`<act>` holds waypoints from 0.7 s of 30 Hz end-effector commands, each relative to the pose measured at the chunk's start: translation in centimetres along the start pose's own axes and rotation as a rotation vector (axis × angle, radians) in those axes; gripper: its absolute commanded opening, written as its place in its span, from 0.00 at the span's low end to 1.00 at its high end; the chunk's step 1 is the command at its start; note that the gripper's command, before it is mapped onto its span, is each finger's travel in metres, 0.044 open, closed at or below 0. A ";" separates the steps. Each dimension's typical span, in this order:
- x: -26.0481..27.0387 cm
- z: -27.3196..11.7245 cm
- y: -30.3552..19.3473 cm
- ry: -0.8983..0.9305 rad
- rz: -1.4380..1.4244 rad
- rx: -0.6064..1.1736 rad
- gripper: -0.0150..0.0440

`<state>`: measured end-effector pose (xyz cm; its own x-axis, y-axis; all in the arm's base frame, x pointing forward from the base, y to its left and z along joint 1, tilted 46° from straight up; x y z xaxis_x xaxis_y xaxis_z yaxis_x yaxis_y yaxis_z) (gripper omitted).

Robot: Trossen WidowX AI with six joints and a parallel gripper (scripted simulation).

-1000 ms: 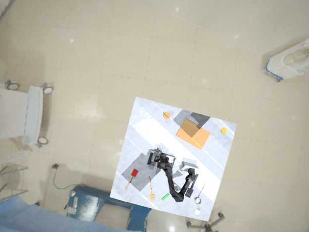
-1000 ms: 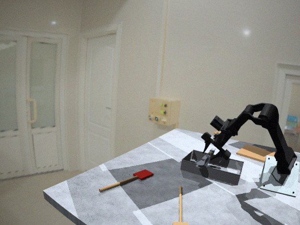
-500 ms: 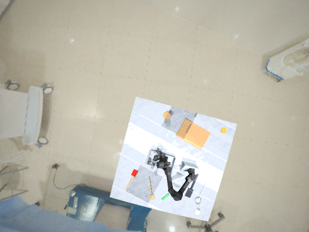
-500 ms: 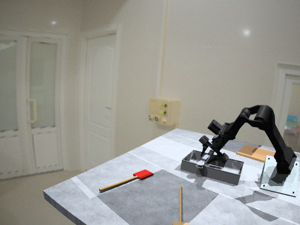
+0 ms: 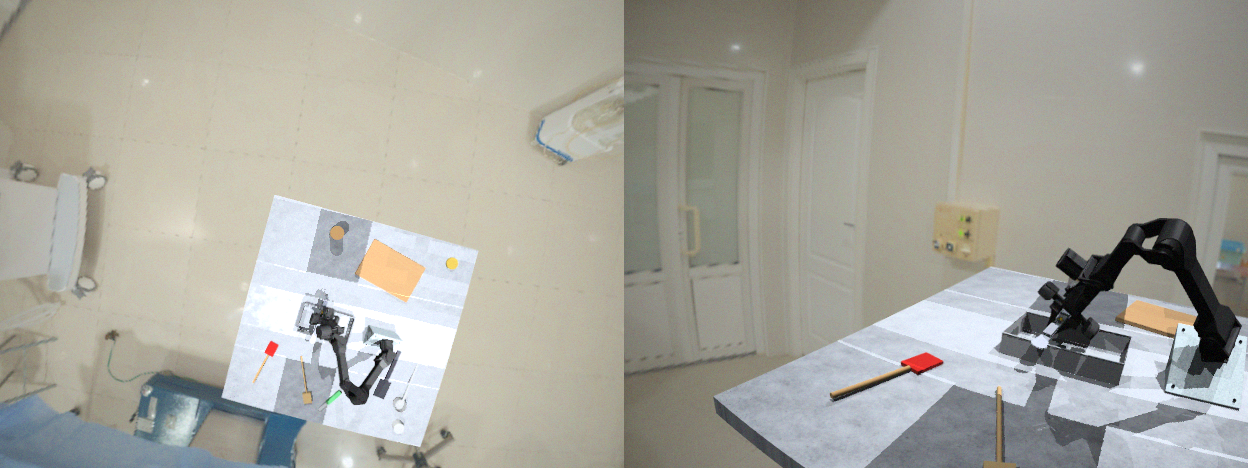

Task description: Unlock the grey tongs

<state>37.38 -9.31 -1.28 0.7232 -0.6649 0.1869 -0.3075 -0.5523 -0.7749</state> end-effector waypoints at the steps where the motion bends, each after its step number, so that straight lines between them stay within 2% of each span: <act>1: 0.0 0.0 0.0 -0.001 -0.001 0.000 0.20; 6: 0.4 -0.6 -0.1 -0.001 -0.002 -0.001 0.00; 13: 3.7 -6.5 -0.8 0.001 -0.003 -0.005 0.00; 21: 3.8 -6.7 -0.9 0.002 -0.003 -0.005 0.00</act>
<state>36.21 -14.54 3.78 0.7202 -0.6682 0.1868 -0.3157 -0.5554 -0.7694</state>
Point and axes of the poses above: the point midway between the two fingers, 35 mm back from their tips, its own z axis out along the fingers, its own x axis across the jaws, y = z × x, the point moved 4 cm from there along -z, back along the fingers, and after that the axes turned 13 degrees about z, right-handed, at the moved point
